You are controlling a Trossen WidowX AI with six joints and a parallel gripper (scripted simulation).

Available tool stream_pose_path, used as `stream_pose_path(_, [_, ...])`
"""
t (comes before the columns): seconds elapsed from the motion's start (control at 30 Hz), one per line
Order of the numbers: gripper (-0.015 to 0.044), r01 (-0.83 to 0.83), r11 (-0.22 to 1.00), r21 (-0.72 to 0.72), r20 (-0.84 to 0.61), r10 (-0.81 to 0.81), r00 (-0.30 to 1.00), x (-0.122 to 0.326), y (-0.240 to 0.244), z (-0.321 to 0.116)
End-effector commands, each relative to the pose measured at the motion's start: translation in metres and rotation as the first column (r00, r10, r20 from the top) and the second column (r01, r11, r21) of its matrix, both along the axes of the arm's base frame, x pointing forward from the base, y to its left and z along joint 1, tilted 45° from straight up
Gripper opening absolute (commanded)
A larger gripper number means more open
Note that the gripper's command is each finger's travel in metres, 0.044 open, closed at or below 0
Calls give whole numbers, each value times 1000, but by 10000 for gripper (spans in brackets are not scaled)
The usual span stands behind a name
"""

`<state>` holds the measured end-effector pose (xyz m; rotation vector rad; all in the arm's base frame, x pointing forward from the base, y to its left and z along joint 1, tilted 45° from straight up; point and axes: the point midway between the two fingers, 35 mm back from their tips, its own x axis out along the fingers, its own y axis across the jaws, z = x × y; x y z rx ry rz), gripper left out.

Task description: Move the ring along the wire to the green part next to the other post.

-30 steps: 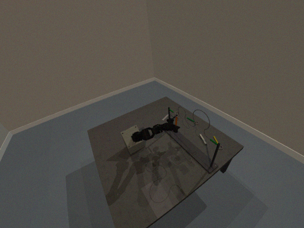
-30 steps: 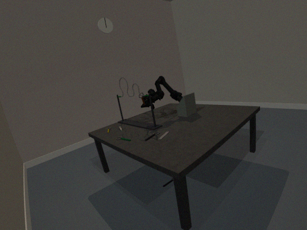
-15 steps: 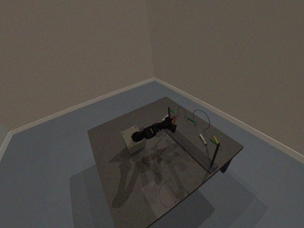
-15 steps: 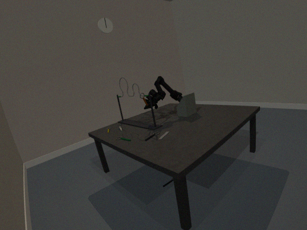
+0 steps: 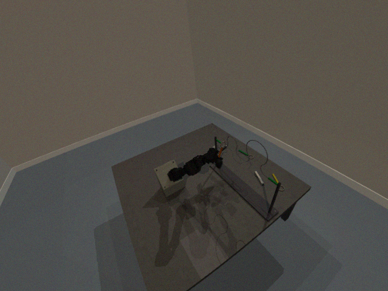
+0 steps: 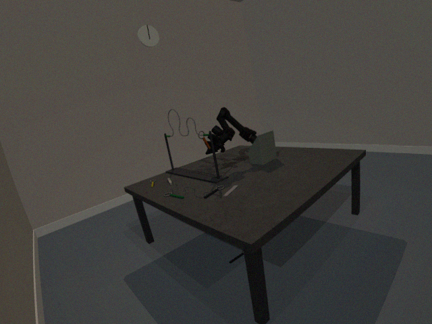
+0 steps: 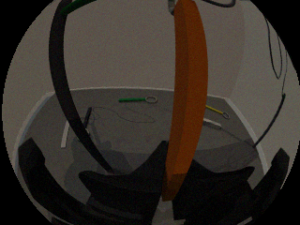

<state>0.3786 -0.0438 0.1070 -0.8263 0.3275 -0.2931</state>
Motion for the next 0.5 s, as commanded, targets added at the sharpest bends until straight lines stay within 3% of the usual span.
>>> stream_pose_path(0.0, [-150, 4, 1000, 16, -2, -4, 1000, 0, 4, -6])
stream_pose_path(0.47, [-150, 3, 1000, 26, -2, -3, 1000, 0, 14, -17])
